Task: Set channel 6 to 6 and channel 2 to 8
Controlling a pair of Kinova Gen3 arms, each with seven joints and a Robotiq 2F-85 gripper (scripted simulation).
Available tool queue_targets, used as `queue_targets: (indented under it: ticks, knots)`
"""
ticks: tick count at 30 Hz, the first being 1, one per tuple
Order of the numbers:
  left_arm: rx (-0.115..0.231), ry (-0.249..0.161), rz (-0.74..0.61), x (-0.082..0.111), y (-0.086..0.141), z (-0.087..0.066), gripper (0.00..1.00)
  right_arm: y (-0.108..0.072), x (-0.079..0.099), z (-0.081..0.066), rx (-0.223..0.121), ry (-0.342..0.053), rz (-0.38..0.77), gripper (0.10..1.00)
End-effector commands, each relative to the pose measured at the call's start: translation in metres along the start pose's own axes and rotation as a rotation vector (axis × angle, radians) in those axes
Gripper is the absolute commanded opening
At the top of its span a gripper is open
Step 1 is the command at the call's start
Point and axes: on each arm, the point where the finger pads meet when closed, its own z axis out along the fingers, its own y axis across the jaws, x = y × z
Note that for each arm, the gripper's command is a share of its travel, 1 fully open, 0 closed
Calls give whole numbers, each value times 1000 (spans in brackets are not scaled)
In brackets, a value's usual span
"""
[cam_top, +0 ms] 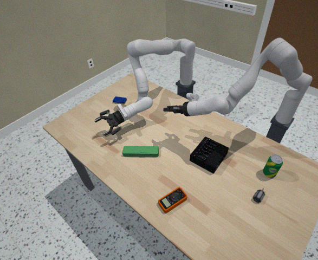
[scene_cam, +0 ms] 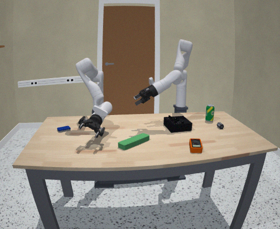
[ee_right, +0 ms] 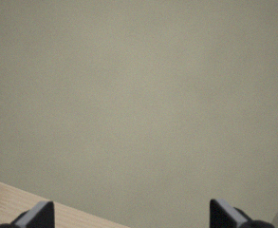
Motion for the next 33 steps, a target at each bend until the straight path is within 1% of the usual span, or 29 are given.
queue_targets:
  ticks: [1,5,7,11,17,22,24,29,33]
  knots:
    - [2,1,2,1,-1,0,1000,3,1,1,-5,0,2,1000]
    - [2,1,2,1,-1,0,1000,9,-2,2,-15,-9,9,1000]
    - [2,1,2,1,-1,0,1000,9,-2,2,-15,-9,9,1000]
    - [2,1,2,1,-1,0,1000,19,-6,4,-32,-23,19,1000]
    - [2,1,2,1,-1,0,1000,43,-17,7,-73,-55,42,1000]
    - [2,1,2,1,-1,0,1000,73,-30,10,-123,-92,72,1000]
    - [2,1,2,1,-1,0,1000,73,-30,10,-123,-92,72,1000]
    - [2,1,2,1,-1,0,1000,110,-47,11,-190,-139,112,1000]
    - [2,1,2,1,-1,0,1000,146,-63,10,-255,-182,152,1000]
